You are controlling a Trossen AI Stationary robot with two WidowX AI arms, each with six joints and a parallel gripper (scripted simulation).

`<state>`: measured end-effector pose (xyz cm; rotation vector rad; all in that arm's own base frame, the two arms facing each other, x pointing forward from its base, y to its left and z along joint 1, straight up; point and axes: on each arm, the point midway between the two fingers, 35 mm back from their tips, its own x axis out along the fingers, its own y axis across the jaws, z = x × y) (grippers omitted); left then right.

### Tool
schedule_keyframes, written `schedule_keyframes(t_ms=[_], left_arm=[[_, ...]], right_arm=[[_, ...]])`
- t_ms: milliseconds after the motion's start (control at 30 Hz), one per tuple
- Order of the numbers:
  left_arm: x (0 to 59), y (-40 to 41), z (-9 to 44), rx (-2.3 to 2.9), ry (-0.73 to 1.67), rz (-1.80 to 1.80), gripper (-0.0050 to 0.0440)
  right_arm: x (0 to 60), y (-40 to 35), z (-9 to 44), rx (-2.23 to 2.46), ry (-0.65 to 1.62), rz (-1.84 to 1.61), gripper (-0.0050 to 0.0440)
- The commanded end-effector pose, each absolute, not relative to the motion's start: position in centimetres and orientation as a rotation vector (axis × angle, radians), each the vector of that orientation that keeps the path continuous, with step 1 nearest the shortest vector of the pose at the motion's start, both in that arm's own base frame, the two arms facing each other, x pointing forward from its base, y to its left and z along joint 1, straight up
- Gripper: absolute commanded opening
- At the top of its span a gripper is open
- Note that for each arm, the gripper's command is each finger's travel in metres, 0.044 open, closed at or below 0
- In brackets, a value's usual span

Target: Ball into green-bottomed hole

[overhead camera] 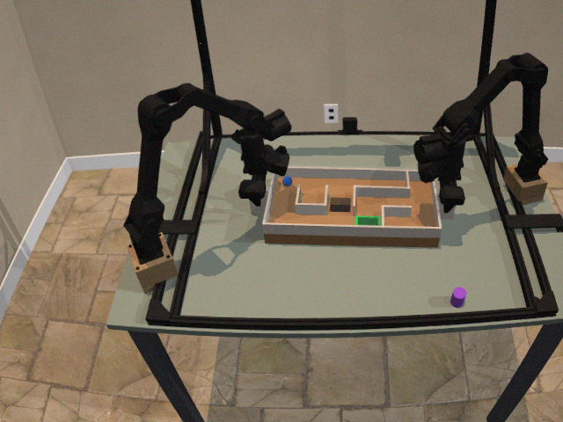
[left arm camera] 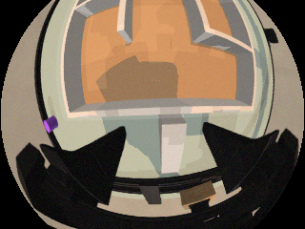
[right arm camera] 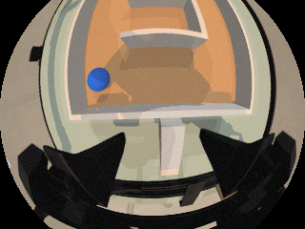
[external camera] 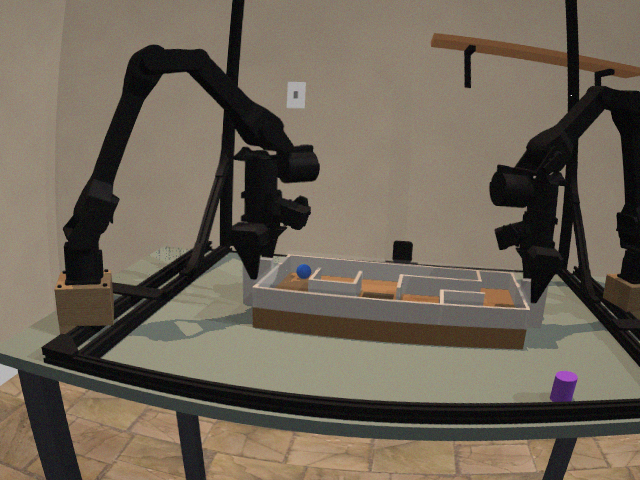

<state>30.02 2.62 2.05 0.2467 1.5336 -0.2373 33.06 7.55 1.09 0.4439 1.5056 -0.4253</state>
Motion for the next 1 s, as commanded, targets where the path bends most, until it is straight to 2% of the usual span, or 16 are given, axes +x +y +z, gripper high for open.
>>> schedule_keyframes(t_ms=[0, 367, 533, 600, 967], left_arm=[[29.41, 2.58, 0.95, 0.244, 1.557, -0.244, 0.0400], [29.34, 2.57, 0.23, 0.244, 1.557, -0.244, 0.0400], [29.34, 2.57, 0.23, 0.244, 1.557, -0.244, 0.0280], [29.34, 2.57, 0.23, 0.244, 1.557, -0.244, 0.0280], [29.34, 2.57, 0.23, 0.244, 1.557, -0.244, 0.0020]], right_arm=[[32.61, 7.40, -0.06, 0.437, 1.526, -0.437, 0.0400], [32.55, 7.39, -0.78, 0.437, 1.526, -0.437, 0.0400], [32.55, 7.39, -0.78, 0.437, 1.526, -0.437, 0.0280], [32.55, 7.39, -0.78, 0.437, 1.526, -0.437, 0.0280], [32.55, 7.39, -0.78, 0.437, 1.526, -0.437, 0.0020]])
